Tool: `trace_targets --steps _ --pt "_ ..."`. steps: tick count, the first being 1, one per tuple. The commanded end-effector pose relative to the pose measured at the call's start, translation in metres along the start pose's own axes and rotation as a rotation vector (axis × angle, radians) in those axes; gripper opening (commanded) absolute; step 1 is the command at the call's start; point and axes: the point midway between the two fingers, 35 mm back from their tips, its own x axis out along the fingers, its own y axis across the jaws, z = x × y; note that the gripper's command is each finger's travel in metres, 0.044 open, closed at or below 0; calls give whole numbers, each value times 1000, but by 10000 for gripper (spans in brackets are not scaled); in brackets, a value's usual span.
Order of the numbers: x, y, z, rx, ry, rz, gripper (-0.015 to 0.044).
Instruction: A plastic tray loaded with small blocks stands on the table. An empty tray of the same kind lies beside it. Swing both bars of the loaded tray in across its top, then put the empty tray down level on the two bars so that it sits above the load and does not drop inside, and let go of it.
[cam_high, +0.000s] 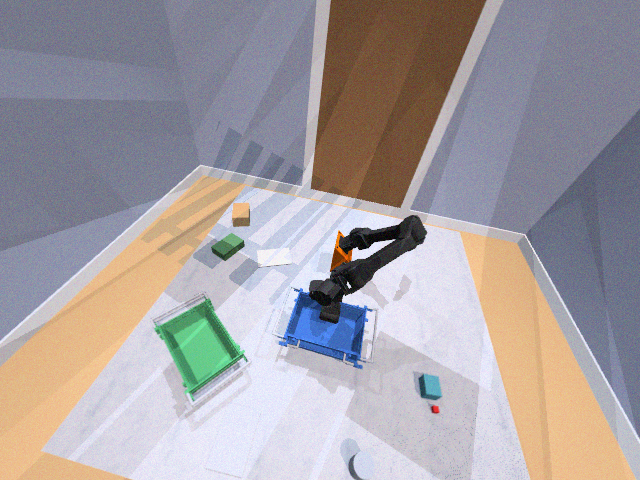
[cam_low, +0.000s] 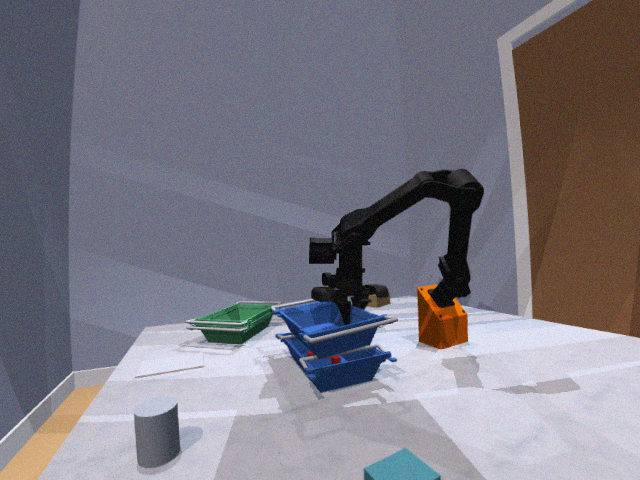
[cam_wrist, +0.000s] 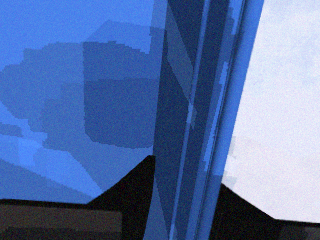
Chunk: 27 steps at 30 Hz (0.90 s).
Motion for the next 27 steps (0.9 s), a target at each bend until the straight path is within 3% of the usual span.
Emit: trace_targets --steps 1,27 --pt "7 -6 -4 2 0 -32 0" --pt "7 -6 -4 2 0 -32 0"
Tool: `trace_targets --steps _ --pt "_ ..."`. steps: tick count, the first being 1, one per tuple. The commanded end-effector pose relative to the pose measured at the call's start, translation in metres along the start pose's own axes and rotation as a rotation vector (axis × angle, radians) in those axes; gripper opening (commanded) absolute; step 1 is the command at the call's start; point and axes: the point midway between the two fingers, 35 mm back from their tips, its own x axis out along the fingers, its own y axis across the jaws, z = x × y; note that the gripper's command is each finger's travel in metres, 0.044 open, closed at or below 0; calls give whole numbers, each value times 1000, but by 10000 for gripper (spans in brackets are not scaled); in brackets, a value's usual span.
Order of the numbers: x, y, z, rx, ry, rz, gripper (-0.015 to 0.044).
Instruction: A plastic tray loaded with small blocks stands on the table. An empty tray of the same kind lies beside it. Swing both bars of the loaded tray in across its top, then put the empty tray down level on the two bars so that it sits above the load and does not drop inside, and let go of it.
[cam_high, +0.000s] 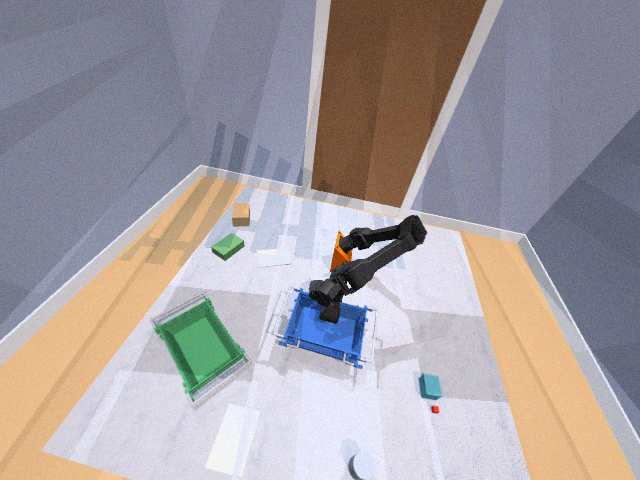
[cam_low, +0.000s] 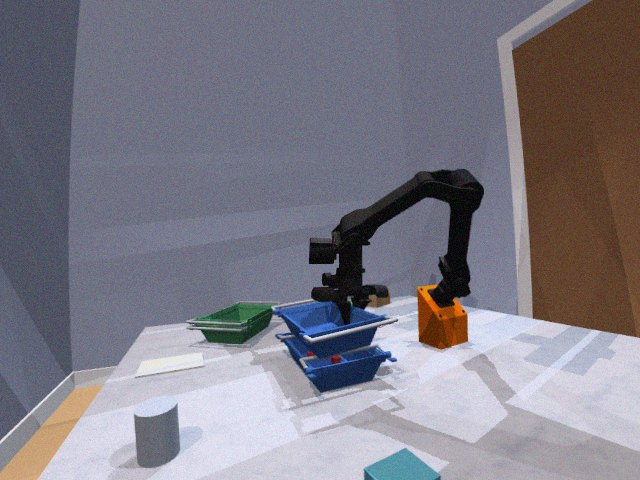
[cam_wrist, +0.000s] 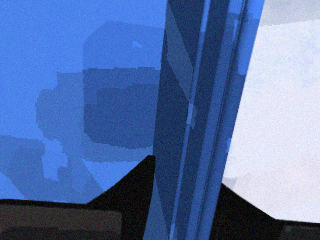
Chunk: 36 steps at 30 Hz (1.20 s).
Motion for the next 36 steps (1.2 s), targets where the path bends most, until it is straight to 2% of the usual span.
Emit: trace_targets --steps 1,4,34,36 --pt "7 -6 -4 2 0 -32 0" --pt "7 -6 -4 2 0 -32 0" --pt "7 -6 -4 2 0 -32 440" --pt "6 -5 -4 -2 1 -28 440"
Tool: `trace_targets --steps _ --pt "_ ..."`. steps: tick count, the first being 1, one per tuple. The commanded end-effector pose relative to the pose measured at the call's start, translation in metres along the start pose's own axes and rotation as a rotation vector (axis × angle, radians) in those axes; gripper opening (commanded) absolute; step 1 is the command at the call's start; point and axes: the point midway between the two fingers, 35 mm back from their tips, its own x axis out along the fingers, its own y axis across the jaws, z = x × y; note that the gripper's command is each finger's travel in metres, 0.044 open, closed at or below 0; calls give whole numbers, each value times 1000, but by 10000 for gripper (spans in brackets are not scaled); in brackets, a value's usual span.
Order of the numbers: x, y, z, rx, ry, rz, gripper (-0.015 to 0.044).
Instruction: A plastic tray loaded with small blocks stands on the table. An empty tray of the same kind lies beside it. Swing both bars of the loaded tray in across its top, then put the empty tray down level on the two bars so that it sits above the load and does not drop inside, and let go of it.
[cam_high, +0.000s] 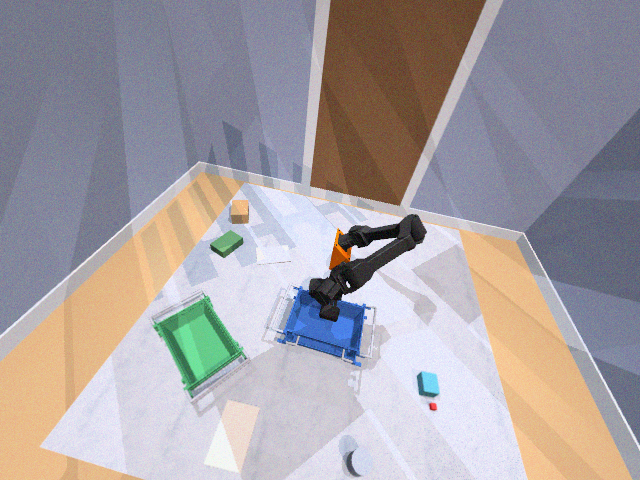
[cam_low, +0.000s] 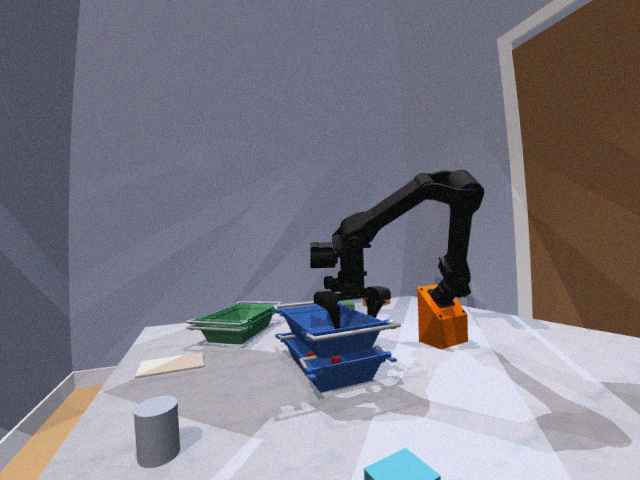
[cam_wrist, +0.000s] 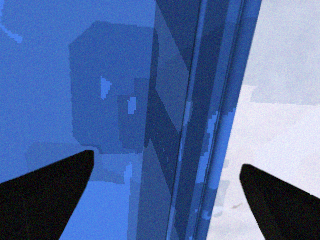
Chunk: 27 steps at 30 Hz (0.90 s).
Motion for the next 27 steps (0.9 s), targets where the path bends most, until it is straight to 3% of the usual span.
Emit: trace_targets --steps 1,8,23,27 --pt "0 0 0 0 0 0 440" --pt "-10 2 1 1 -2 0 440" --pt "-106 1 1 5 -6 -4 440" --pt "-104 0 2 10 -4 -1 440"
